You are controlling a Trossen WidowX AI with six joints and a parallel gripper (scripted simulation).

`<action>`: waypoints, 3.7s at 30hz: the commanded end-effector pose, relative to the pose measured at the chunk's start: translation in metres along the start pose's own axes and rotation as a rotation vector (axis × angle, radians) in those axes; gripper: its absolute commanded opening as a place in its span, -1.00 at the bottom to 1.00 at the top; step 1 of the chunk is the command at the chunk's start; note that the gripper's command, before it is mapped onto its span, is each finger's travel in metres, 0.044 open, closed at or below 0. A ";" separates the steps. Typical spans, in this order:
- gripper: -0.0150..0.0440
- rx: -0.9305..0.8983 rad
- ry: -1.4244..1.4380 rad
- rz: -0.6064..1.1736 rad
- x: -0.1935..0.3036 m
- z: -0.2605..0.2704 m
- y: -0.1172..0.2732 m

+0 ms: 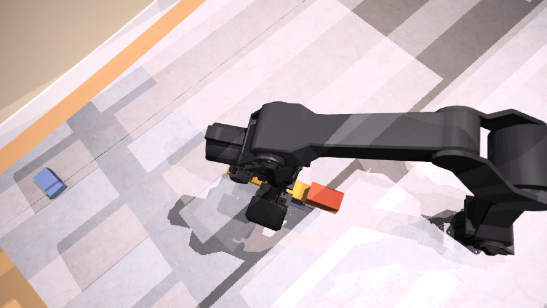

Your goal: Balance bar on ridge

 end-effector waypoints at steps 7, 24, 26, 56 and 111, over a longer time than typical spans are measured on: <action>-0.49 0.000 -0.002 0.002 0.000 0.000 0.000; -0.49 0.000 0.000 -0.001 -0.001 0.000 0.001; -0.49 0.000 0.000 -0.001 -0.001 0.000 0.001; 0.04 0.000 0.000 -0.001 -0.001 0.000 0.001; 0.14 0.000 0.000 -0.001 -0.001 0.000 0.001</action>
Point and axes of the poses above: the point midway between the two fingers, 35 mm back from their tips, its own y axis back along the fingers, its own z axis across the jaws, x = y × z, the point moved 10 cm from there along y, back along the fingers, and after that the axes turned 13 degrees about -y, right-handed, at the moved point
